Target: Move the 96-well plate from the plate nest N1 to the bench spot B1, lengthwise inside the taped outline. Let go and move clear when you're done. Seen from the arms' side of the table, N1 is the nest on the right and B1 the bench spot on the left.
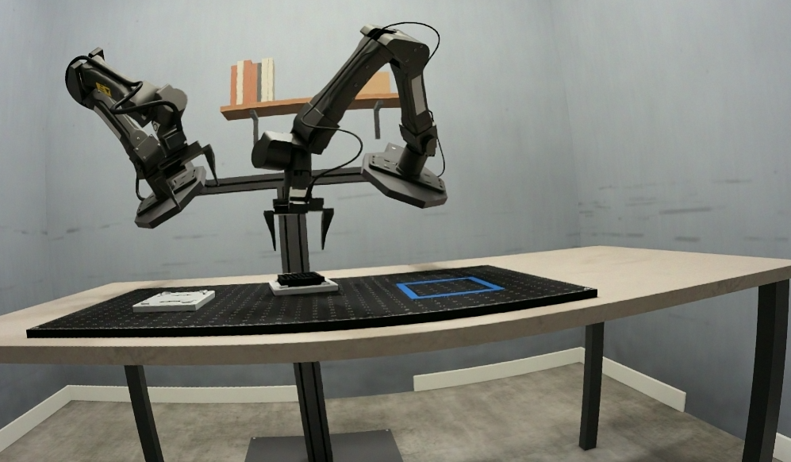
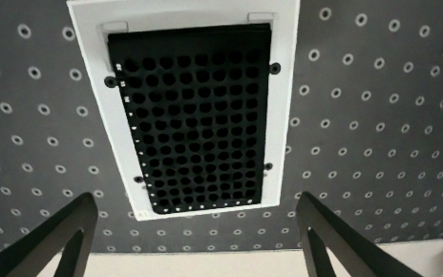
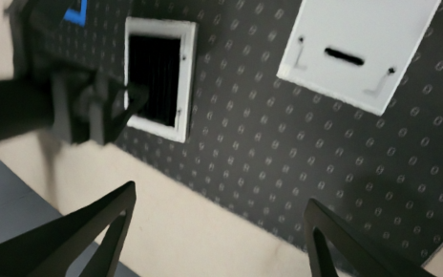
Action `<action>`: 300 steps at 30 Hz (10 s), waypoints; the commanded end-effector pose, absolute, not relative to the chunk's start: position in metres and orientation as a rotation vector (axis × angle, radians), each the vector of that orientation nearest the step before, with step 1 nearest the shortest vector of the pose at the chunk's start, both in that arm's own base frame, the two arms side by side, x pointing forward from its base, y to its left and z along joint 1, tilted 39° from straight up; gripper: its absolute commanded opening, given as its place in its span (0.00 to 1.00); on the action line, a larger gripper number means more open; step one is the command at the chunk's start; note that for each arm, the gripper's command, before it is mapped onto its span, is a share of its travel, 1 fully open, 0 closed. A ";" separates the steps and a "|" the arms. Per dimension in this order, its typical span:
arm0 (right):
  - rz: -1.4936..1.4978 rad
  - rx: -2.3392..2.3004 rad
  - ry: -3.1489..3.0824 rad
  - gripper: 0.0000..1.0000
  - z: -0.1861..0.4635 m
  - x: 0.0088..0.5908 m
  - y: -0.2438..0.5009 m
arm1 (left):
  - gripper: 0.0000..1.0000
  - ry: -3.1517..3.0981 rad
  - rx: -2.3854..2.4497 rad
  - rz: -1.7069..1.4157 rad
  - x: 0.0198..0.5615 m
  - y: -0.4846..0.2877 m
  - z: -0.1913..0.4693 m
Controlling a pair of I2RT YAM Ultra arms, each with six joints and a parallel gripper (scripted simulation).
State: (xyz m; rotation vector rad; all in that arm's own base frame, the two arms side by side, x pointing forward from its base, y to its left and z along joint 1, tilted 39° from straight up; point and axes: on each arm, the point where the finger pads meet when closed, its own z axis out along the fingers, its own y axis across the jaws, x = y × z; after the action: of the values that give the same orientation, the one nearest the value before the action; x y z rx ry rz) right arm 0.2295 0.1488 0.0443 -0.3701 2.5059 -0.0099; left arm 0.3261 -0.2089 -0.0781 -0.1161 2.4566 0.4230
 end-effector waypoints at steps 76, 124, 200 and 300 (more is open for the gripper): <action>-0.115 -1.208 1.698 1.00 0.062 0.044 0.175 | 1.00 2.493 -0.258 0.434 0.356 -0.199 -0.113; -0.115 -1.208 1.698 1.00 0.062 0.044 0.175 | 0.79 2.488 -0.253 0.450 0.334 -0.208 -0.086; 0.089 -1.206 1.476 1.00 -0.048 0.249 0.371 | 0.79 2.518 -0.027 0.531 0.425 0.019 0.076; 0.089 -1.206 1.476 1.00 -0.048 0.249 0.371 | 1.00 2.536 -0.031 0.539 0.427 0.039 0.039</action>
State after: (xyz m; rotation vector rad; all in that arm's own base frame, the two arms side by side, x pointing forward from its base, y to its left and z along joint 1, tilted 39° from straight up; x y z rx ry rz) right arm 0.2527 0.3523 -0.0586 -1.2157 1.5298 0.0367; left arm 0.4327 0.0456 0.0341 -0.0425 2.5384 0.5367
